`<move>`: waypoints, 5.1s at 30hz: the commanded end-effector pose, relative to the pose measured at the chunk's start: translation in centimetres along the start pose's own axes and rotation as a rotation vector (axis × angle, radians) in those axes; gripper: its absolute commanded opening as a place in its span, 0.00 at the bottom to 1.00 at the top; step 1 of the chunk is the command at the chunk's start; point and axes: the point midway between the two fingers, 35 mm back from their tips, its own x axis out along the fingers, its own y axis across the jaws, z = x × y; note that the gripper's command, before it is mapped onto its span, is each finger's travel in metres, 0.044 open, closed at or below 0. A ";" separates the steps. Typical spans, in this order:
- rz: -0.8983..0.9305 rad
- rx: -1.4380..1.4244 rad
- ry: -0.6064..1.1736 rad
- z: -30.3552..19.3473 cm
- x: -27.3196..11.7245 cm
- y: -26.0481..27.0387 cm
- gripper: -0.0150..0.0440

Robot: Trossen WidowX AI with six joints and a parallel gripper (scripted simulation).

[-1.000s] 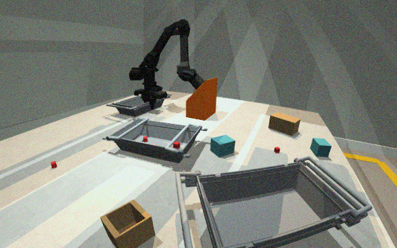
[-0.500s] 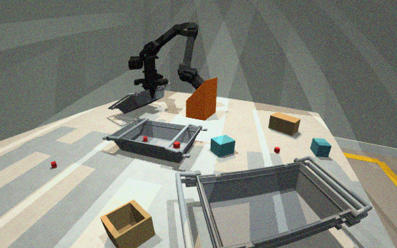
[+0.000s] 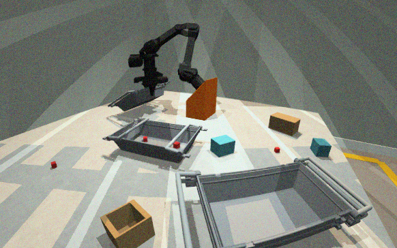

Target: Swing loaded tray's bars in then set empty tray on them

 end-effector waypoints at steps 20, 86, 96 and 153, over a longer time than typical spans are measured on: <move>0.031 0.019 0.008 -1.5 -4.1 6.2 0.25; -0.157 -0.608 0.066 -15.1 -3.1 -0.1 0.25; -0.172 -0.771 0.070 -18.0 -3.5 -2.9 0.25; 0.004 -1.704 0.004 -25.9 -9.3 -25.2 0.25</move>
